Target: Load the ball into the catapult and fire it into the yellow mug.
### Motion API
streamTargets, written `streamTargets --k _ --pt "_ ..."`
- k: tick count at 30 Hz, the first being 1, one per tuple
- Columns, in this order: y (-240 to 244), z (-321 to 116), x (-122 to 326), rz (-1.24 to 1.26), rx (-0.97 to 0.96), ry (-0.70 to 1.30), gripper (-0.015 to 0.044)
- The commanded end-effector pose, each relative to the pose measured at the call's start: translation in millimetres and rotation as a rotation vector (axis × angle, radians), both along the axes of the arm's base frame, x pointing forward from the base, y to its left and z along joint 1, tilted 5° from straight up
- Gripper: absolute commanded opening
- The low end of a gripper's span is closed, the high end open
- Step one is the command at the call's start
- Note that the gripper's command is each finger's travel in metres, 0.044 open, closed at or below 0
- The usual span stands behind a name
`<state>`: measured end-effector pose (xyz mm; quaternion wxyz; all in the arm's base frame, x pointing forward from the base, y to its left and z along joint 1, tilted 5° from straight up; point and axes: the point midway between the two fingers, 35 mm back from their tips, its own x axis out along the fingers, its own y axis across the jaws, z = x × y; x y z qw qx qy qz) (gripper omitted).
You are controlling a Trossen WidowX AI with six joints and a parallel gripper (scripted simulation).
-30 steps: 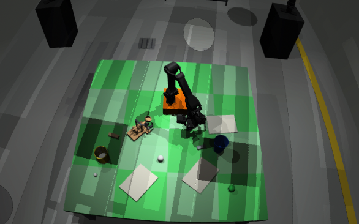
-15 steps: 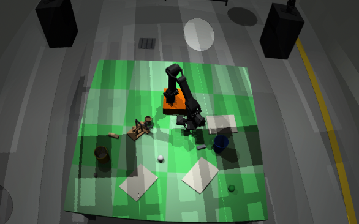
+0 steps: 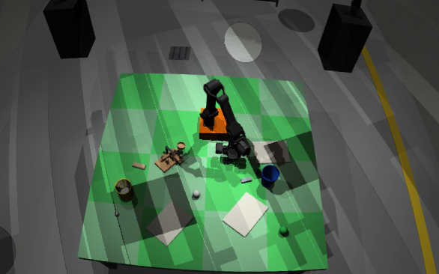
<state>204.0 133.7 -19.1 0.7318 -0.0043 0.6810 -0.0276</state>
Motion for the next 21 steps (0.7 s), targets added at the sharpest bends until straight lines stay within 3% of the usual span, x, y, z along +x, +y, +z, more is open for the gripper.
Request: streamTargets --k 1,4,9,21 --pt "-1.3 -1.1 -0.9 0.005 -0.005 0.001 0.0135" --pt "-1.3 -1.1 -0.9 0.005 -0.005 0.001 0.0115" --pt "0.8 5.4 0.6 0.001 -0.003 0.004 0.0000" --pt "10.8 71.5 6.0 0.003 -0.002 0.001 0.0000"
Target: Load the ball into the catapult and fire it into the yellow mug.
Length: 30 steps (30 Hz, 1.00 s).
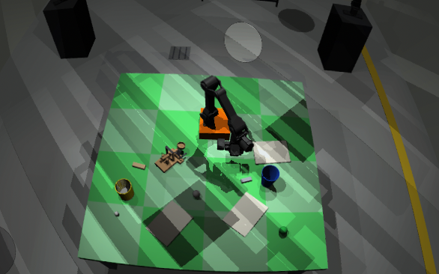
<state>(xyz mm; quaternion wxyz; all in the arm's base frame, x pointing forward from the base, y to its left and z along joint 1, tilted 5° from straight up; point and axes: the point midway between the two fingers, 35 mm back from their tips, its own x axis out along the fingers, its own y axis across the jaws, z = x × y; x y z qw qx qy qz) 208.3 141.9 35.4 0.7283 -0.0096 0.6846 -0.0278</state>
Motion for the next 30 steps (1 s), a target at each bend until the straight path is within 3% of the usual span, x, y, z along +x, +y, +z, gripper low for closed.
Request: streamTargets --k 1,9,30 --pt "2.9 23.4 1.4 -0.004 0.005 -0.009 0.0000" --pt "1.7 70.2 -5.3 -0.002 0.004 -0.010 0.0000" --pt "-64.6 66.7 22.9 -0.156 -0.008 0.043 0.0000"
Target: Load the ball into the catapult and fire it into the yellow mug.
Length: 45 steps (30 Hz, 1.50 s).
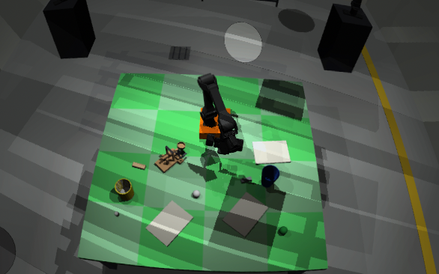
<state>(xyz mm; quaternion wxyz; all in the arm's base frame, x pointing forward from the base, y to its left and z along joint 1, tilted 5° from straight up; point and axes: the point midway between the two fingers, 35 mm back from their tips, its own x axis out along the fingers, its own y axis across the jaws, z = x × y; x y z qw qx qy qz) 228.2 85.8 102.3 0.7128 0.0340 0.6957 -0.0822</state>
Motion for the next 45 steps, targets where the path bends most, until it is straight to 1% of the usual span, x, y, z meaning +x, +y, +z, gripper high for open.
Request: streamTargets --k 1,23,45 --pt "-12.5 -0.5 4.2 -0.024 0.003 0.011 0.0000" --pt "-100.6 -7.8 7.6 -0.227 0.019 0.102 0.0000" --pt "-181.8 -14.1 -19.7 -0.428 0.082 0.179 0.0000"
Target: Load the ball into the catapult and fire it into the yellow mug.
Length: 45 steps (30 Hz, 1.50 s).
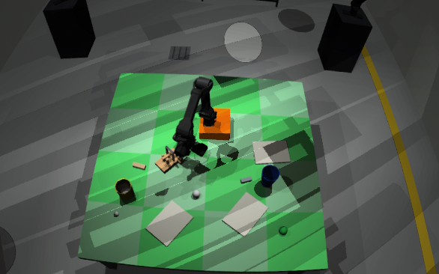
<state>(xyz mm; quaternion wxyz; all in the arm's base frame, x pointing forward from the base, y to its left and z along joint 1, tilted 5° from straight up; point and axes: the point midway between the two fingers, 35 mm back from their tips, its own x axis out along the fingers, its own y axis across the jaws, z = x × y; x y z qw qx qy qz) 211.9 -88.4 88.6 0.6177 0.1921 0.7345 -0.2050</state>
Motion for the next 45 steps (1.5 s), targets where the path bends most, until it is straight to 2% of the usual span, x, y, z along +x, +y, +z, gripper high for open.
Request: streamTargets --k 1,19,45 --pt "-10.7 -0.6 -5.2 -0.027 0.017 0.007 0.0000" --pt "-62.7 -4.9 -46.0 -0.190 0.089 0.036 0.0000" --pt "-69.6 -29.4 -44.3 -0.201 0.081 0.030 0.0000"
